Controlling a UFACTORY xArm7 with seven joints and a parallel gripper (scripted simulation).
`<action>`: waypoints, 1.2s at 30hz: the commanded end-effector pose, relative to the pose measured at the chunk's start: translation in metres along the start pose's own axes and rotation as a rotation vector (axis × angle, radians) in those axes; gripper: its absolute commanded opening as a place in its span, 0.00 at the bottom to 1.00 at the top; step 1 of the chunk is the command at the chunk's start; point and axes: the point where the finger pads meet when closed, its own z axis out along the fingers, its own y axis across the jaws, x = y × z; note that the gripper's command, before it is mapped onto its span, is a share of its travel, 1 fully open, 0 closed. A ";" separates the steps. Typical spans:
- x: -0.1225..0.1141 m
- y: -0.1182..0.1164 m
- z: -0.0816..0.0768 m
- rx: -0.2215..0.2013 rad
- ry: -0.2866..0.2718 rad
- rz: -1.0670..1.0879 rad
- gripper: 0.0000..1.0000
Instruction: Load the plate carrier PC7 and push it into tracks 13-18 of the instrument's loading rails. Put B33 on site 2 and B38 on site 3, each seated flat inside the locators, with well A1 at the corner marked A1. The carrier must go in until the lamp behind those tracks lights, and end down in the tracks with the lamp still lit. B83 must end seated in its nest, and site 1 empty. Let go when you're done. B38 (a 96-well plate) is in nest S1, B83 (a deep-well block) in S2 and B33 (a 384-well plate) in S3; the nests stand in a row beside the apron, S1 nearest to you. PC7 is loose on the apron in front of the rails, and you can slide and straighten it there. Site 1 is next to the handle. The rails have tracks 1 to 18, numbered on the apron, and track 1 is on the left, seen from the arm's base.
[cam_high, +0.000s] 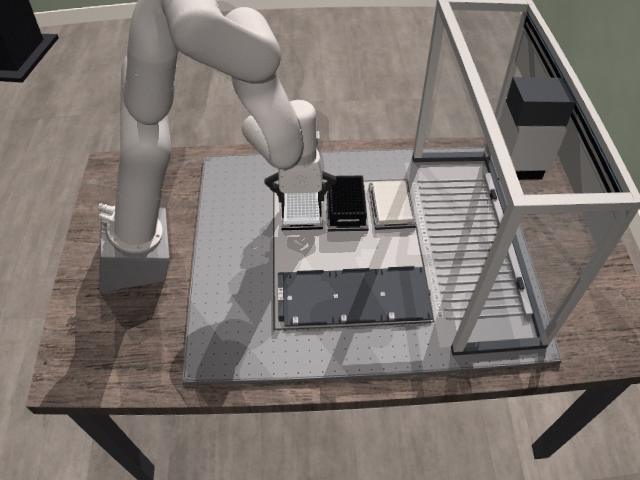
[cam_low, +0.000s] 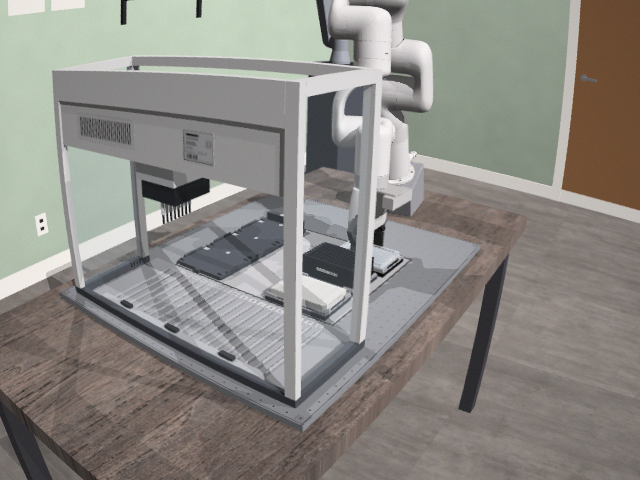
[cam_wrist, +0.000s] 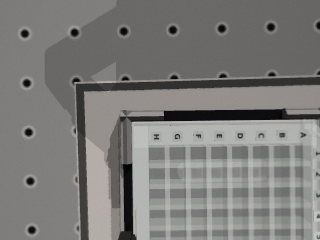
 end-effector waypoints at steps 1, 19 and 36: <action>0.001 0.001 -0.001 -0.004 0.001 0.000 0.00; 0.001 0.002 -0.011 -0.004 0.001 0.000 0.00; 0.001 0.002 -0.021 -0.004 0.001 0.000 0.00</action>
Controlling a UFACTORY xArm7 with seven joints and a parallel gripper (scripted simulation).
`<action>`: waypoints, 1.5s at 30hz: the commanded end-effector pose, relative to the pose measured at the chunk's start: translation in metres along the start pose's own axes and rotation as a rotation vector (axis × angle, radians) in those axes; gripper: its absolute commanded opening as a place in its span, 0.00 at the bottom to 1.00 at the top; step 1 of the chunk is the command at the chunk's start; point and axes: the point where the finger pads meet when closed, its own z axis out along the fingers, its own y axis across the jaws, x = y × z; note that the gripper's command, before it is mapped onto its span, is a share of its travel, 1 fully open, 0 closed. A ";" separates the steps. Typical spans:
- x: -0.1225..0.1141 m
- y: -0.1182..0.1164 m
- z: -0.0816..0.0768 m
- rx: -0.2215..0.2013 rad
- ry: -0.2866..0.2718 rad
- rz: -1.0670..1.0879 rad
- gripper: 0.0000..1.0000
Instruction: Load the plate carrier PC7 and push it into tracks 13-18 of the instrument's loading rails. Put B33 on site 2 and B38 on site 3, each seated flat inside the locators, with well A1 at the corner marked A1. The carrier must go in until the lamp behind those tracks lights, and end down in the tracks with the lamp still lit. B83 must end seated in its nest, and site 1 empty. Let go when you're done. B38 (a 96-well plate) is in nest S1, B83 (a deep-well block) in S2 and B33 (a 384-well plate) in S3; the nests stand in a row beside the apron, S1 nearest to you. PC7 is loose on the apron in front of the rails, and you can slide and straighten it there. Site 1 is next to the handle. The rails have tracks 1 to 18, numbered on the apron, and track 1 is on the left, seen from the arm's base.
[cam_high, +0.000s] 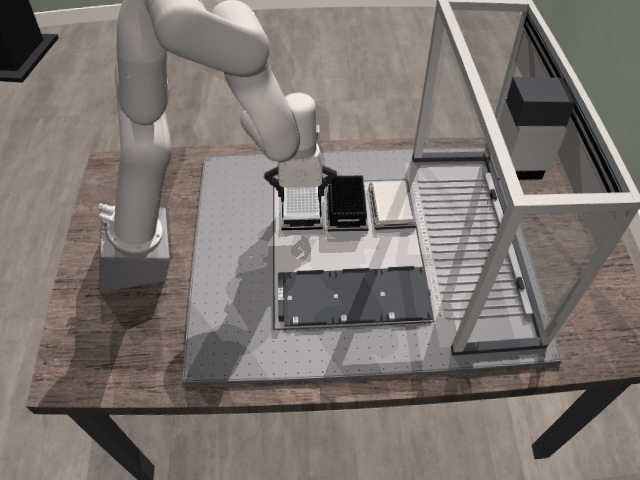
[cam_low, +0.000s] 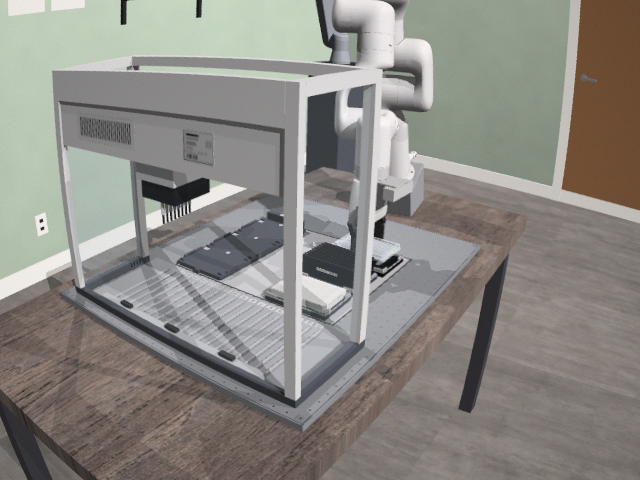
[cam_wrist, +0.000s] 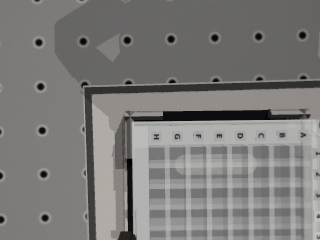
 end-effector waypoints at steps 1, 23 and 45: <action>0.001 0.002 -0.002 -0.003 0.002 0.000 0.00; 0.001 0.002 -0.025 -0.004 0.002 0.000 0.00; 0.001 0.002 -0.059 -0.004 0.002 0.000 0.00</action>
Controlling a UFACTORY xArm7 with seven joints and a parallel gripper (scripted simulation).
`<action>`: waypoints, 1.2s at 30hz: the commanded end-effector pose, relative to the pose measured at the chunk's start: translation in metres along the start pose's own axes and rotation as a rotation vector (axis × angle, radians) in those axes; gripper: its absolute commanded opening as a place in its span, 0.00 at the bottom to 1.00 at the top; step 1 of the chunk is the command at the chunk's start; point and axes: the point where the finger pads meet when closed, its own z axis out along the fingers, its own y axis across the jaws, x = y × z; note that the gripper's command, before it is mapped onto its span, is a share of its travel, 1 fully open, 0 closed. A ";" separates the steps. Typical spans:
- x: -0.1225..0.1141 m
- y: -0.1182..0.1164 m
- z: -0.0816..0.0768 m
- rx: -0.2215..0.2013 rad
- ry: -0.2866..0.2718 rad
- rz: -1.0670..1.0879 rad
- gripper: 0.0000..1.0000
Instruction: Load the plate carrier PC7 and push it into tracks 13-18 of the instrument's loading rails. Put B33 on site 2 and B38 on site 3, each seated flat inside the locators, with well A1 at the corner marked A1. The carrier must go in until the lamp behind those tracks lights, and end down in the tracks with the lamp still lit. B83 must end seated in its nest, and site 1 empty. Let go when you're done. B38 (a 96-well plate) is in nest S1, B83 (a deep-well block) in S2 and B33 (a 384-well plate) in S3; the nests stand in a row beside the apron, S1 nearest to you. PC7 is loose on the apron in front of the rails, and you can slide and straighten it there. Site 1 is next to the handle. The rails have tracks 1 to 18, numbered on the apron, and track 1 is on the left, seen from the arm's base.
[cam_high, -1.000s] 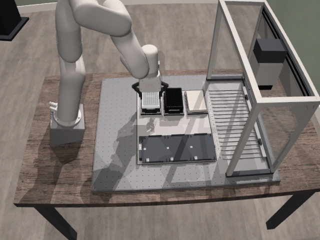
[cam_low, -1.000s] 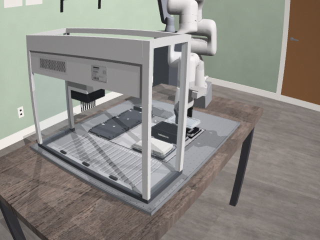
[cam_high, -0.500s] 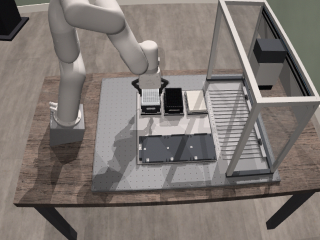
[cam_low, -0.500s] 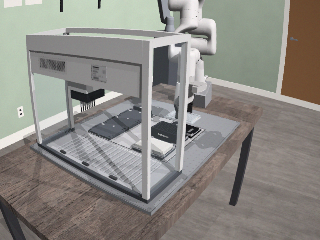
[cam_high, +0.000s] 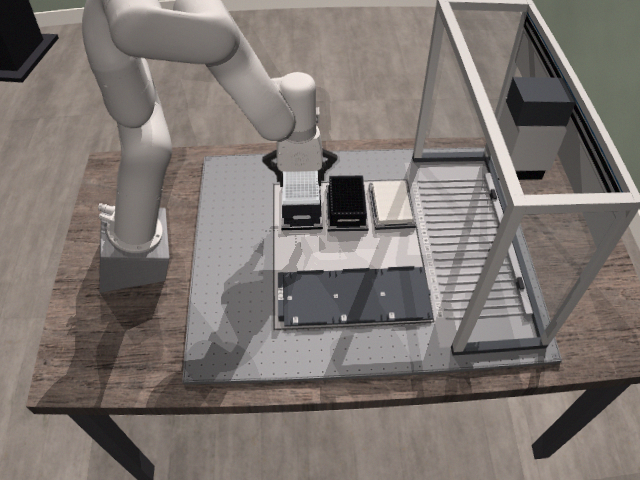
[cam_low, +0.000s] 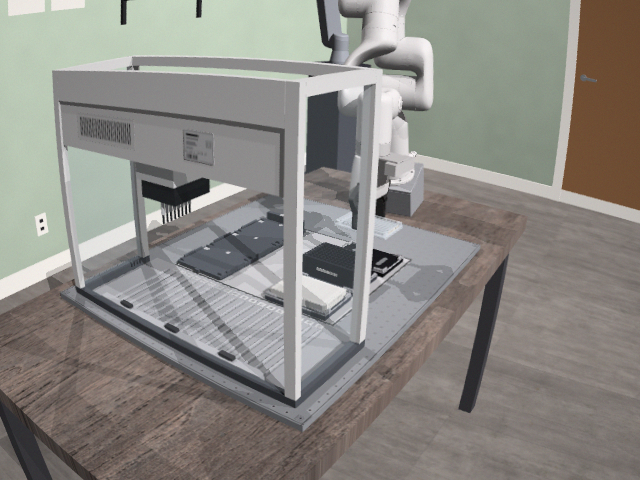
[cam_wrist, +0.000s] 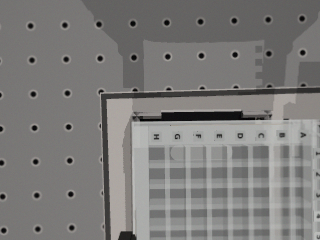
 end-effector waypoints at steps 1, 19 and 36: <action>0.001 0.002 -0.007 -0.004 0.002 0.000 0.00; 0.001 0.002 -0.034 -0.004 0.002 0.000 0.00; -0.015 0.015 -0.040 -0.004 0.002 0.133 0.00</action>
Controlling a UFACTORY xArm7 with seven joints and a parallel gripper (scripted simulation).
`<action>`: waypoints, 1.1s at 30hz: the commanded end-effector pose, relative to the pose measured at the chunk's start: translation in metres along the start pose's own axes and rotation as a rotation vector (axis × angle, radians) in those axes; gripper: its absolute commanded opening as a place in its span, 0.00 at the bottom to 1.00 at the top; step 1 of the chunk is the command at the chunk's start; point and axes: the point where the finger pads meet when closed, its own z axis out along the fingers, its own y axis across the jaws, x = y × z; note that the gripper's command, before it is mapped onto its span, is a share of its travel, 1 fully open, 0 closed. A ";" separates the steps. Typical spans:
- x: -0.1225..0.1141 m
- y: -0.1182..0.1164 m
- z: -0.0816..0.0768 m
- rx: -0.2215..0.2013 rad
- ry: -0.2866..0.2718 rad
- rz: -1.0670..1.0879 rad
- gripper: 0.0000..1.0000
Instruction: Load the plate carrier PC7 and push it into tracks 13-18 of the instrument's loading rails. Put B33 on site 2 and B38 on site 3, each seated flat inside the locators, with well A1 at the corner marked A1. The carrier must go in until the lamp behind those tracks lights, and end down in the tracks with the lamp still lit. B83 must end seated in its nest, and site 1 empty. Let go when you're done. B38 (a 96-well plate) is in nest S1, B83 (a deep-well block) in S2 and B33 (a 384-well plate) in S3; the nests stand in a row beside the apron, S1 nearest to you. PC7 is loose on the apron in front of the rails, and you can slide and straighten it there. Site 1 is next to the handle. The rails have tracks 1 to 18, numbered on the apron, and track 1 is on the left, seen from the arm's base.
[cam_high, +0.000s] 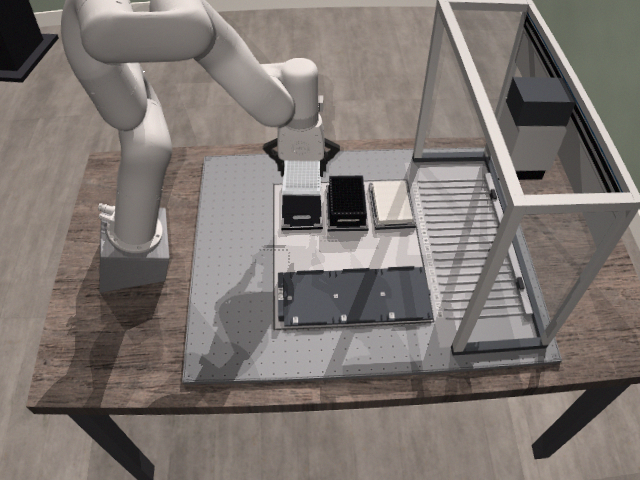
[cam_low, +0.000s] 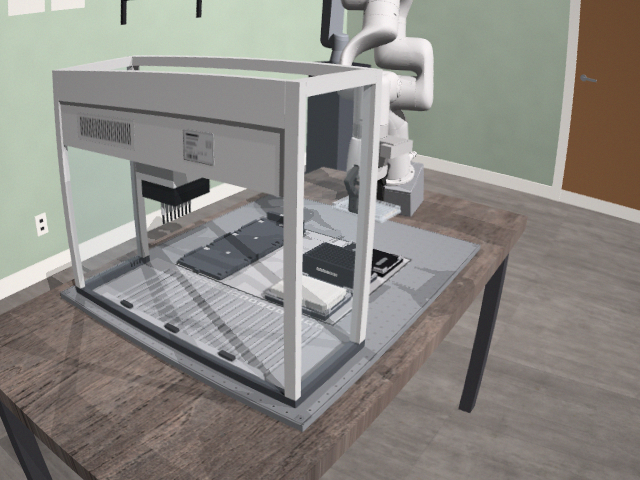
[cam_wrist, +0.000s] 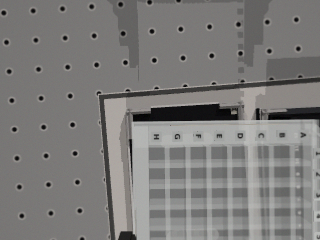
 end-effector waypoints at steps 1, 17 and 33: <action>-0.012 0.014 -0.001 -0.005 0.002 0.116 0.00; -0.063 0.062 -0.001 -0.005 0.002 0.582 0.00; -0.114 0.110 -0.001 -0.005 0.003 1.049 0.00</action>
